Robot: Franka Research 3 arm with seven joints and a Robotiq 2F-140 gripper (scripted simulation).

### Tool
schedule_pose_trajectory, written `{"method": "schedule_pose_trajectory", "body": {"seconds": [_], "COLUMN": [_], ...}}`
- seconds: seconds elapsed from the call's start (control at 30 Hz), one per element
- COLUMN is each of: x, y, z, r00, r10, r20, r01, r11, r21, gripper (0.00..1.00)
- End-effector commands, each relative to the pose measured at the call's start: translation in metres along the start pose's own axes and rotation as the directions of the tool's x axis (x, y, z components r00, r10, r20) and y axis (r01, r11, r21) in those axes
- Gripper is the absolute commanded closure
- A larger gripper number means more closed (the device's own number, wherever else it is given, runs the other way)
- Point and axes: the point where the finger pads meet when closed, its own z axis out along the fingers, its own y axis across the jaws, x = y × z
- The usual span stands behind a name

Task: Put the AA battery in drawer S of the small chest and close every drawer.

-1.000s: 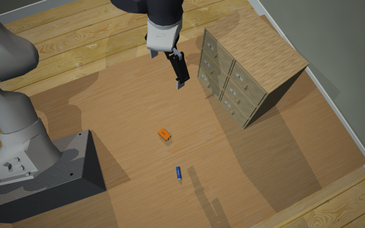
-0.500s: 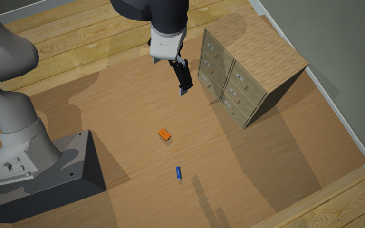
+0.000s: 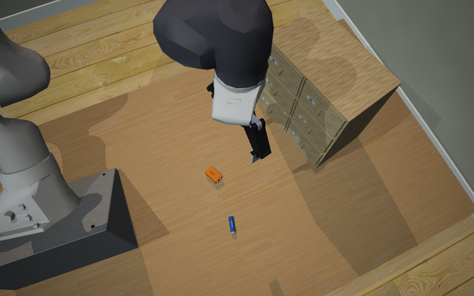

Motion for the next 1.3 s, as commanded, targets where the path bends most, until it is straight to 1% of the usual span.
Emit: {"method": "schedule_pose_trajectory", "body": {"seconds": [0.0,0.2,0.3,0.37,0.43,0.5,0.6,0.67,0.7,0.77,0.8,0.9,0.93,1.07,1.1,1.2,1.23,1.27], "x": [0.002,0.003,0.0,-0.004,-0.009,-0.009,-0.026,-0.026,-0.032,-0.032,-0.037,-0.037,-0.045,-0.045,-0.051,-0.051,-0.056,-0.056], "y": [-0.008,-0.011,-0.012,-0.013,-0.015,-0.015,-0.015,-0.015,-0.014,-0.014,-0.014,-0.014,-0.012,-0.012,-0.011,-0.011,-0.01,-0.01], "z": [-0.002,-0.002,0.001,0.005,0.011,0.011,0.028,0.028,0.034,0.034,0.041,0.041,0.047,0.047,0.052,0.052,0.056,0.056], "r00": [0.999,0.999,0.999,0.998,0.991,0.991,0.956,0.956,0.935,0.935,0.911,0.911,0.884,0.884,0.856,0.856,0.829,0.829], "r10": [-0.032,-0.032,-0.032,-0.029,-0.021,-0.021,-0.021,-0.021,-0.022,-0.022,-0.02,-0.02,-0.026,-0.026,-0.029,-0.029,-0.029,-0.029], "r20": [-0.017,-0.015,0.013,0.059,0.128,0.128,0.294,0.294,0.353,0.353,0.412,0.412,0.466,0.466,0.516,0.516,0.559,0.559], "r01": [0.032,0.032,0.032,0.029,0.019,0.019,0.018,0.018,0.019,0.019,0.016,0.016,0.025,0.025,0.031,0.031,0.033,0.033], "r11": [0.999,0.999,0.999,1.0,1.0,1.0,1.0,1.0,1.0,1.0,1.0,1.0,1.0,1.0,1.0,1.0,0.999,0.999], "r21": [0.004,0.004,0.004,0.007,0.015,0.015,0.015,0.015,0.013,0.013,0.015,0.015,0.008,0.008,0.004,0.004,0.003,0.003], "gripper": [0.0,0.0,0.0,0.0,0.0,0.0,0.0,0.0,0.0,0.0,0.0,0.0,0.0,0.0,0.0,0.0,0.0,0.0]}}
